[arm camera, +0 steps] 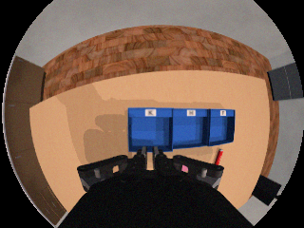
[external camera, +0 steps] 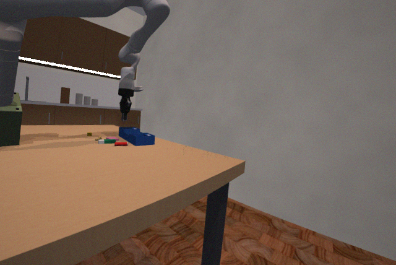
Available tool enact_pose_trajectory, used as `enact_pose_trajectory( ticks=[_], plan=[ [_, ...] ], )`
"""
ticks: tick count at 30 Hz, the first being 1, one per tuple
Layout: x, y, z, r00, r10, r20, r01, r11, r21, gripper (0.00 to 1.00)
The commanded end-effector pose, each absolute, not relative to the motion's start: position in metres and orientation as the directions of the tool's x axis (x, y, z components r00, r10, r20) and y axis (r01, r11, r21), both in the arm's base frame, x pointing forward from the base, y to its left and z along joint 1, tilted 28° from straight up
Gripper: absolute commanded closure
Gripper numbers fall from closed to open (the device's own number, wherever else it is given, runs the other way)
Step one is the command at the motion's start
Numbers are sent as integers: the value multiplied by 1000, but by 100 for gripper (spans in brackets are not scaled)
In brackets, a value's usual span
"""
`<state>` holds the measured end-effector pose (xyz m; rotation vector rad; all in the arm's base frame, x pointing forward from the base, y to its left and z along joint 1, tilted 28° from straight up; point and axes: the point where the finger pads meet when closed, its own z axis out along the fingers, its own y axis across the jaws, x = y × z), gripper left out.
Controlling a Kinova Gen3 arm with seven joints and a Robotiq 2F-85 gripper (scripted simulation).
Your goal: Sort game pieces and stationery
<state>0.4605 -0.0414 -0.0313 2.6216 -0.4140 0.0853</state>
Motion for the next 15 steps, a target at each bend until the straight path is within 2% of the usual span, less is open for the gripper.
enact_pose_trajectory(
  ticks=[1, 15],
  plan=[
    [464, -26, -5, 953, -269, 138, -303, -842, 447, 91],
    [463, 17, 76, 954, -268, 137, -301, -843, 446, 91]
  ],
)
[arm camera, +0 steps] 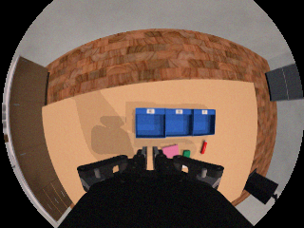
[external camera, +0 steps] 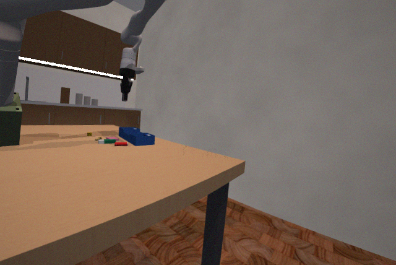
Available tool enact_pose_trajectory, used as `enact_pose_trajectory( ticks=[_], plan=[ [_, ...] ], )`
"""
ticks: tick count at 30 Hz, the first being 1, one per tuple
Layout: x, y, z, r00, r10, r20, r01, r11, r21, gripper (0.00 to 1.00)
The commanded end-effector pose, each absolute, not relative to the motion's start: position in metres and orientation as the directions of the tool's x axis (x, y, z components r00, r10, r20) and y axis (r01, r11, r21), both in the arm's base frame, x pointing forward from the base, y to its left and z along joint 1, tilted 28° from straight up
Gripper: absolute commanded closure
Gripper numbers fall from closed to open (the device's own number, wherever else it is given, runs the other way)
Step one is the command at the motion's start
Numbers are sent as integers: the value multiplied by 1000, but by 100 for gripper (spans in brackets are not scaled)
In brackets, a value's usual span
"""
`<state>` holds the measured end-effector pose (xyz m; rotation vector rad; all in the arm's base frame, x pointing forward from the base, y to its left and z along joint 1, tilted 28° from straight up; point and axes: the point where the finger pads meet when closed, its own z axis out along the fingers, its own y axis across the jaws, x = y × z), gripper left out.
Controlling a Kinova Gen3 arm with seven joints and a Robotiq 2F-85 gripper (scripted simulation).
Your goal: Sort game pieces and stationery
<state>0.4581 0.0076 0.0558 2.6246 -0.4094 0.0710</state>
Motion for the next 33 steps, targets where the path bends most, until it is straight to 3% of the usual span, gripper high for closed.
enact_pose_trajectory(
  ticks=[1, 10, 11, 19, 33],
  plan=[
    [463, 17, 76, 954, -268, 137, -301, -843, 446, 91],
    [464, 15, 73, 951, -273, 142, -308, -841, 445, 91],
    [460, 19, 65, 970, -215, 116, -244, -860, 448, 69],
    [417, 31, 14, 993, 106, -51, 117, -881, 459, 69],
    [354, 45, -63, 994, 93, -49, 105, -881, 462, 69]
  ],
)
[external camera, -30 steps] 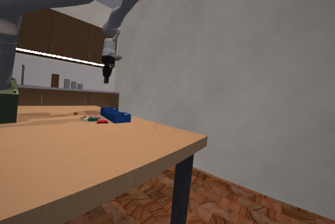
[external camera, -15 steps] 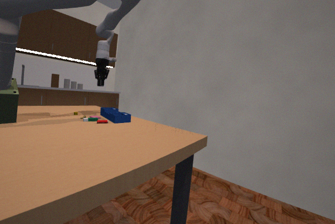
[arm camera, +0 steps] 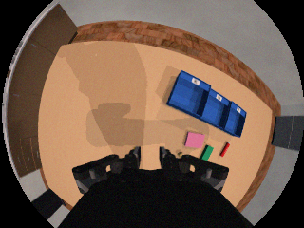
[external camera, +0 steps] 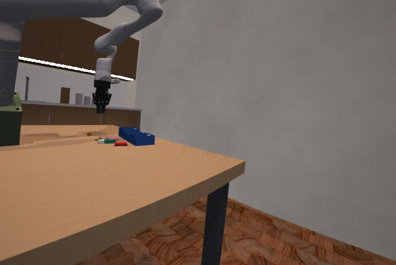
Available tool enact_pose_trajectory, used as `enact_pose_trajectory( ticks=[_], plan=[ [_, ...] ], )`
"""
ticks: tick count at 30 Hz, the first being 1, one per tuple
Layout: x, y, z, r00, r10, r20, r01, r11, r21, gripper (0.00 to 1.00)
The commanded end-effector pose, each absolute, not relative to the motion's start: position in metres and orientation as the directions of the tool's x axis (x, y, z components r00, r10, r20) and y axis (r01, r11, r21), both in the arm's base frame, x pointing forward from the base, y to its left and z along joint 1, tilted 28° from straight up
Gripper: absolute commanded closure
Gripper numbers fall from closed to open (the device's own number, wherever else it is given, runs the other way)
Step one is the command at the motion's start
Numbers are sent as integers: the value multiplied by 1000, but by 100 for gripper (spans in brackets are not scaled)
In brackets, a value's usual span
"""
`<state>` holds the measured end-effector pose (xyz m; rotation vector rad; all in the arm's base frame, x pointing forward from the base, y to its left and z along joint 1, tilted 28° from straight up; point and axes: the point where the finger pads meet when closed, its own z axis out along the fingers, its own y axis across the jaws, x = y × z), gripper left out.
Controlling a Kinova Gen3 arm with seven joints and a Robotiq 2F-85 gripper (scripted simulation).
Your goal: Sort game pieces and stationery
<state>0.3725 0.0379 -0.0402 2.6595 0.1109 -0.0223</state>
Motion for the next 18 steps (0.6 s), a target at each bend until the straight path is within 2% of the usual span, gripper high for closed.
enact_pose_trajectory(
  ticks=[1, 4, 18],
  plan=[
    [349, 46, -69, 994, 93, -50, 106, -881, 462, 69],
    [334, 51, -85, 994, 93, -50, 106, -881, 462, 69],
    [338, 48, -83, 994, 97, -50, 110, -878, 467, 69]
  ],
)
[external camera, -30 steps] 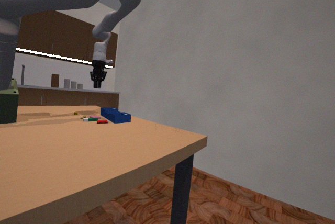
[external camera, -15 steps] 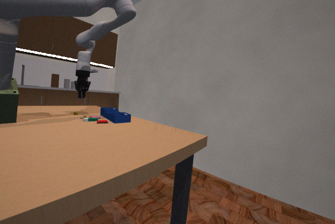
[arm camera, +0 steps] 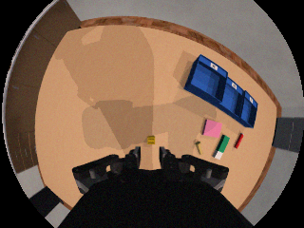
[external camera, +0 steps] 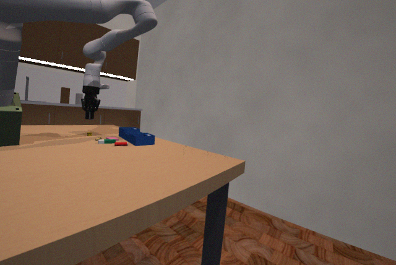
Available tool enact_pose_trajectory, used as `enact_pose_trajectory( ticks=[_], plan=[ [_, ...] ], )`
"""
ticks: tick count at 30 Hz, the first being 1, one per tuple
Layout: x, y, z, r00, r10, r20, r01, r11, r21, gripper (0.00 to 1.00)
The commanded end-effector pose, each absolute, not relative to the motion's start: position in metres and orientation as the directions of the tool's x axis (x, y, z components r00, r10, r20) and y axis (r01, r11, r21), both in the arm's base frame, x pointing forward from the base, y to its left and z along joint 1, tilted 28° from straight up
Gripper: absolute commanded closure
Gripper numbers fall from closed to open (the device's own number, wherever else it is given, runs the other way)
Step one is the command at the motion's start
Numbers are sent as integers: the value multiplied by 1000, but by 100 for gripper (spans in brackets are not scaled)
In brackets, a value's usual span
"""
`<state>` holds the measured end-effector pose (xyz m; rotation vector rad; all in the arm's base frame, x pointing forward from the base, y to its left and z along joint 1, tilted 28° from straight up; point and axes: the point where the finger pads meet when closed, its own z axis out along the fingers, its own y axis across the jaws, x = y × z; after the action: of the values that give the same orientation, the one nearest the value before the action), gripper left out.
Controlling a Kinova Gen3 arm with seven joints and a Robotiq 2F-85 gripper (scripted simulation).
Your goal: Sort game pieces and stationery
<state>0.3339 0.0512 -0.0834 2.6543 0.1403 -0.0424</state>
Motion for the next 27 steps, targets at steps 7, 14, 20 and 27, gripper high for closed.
enact_pose_trajectory(
  ticks=[7, 14, 20, 27],
  plan=[
    [340, 47, -82, 994, 95, -48, 106, -878, 467, 69],
    [341, 46, -81, 994, 95, -49, 107, -877, 468, 69],
    [341, 46, -81, 994, 95, -49, 107, -877, 468, 69],
    [341, 46, -81, 994, 95, -49, 107, -877, 468, 69]
  ],
)
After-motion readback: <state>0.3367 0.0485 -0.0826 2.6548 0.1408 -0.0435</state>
